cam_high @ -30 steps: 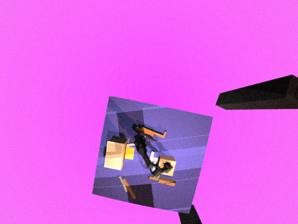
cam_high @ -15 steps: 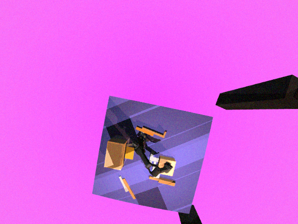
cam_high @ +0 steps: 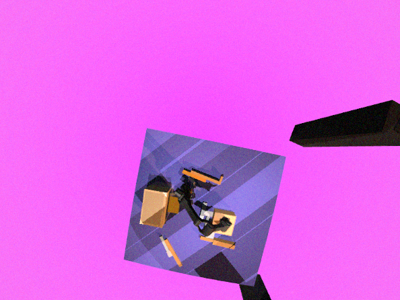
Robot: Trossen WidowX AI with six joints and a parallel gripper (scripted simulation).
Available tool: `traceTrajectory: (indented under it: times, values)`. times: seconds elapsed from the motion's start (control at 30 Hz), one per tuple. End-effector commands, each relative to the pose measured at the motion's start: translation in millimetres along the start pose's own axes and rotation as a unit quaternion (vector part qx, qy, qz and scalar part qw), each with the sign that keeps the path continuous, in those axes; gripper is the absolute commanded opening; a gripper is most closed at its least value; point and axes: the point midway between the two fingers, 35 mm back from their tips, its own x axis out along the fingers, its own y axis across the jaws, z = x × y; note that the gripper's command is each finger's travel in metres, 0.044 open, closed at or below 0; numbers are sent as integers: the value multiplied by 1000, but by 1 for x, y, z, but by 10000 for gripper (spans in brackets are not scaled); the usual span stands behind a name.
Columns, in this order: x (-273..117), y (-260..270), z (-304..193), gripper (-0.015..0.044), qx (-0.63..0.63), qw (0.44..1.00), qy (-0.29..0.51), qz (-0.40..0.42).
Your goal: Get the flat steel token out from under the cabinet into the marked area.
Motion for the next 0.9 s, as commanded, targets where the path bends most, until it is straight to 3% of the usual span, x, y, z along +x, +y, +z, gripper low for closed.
traceTrajectory:
  times: [0.0, 0.87]
  values:
    - [0, -1, 7, 0, 0, 1000, -2, -1]
    - [1, 13, 19, 0, 0, 1000, -2, -1]
